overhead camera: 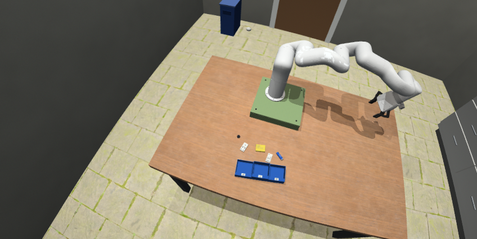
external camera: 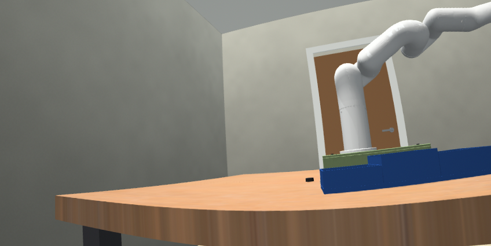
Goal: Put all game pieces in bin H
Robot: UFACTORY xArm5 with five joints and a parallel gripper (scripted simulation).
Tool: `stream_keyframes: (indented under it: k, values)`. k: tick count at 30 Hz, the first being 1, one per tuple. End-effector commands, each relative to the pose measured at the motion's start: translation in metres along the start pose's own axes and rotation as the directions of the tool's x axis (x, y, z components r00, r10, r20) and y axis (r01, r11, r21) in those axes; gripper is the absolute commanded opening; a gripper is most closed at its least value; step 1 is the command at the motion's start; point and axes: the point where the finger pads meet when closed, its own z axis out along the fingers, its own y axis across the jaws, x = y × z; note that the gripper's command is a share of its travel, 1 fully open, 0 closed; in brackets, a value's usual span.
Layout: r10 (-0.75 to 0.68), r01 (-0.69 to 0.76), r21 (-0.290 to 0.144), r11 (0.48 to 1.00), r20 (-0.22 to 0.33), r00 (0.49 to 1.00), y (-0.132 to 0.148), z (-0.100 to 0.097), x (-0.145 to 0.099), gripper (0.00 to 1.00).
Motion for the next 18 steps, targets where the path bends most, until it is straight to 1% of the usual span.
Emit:
stream_keyframes:
  k: [1,17,18]
  values:
    - [0.0,0.0,-0.002,1.0,-0.005,1.0,0.0,-0.0024,0.0,1.0]
    - [0.0,0.0,-0.002,1.0,-0.005,1.0,0.0,-0.0024,0.0,1.0]
    - [0.0,0.0,-0.002,1.0,-0.005,1.0,-0.0012,-0.01,-0.0031,0.09]
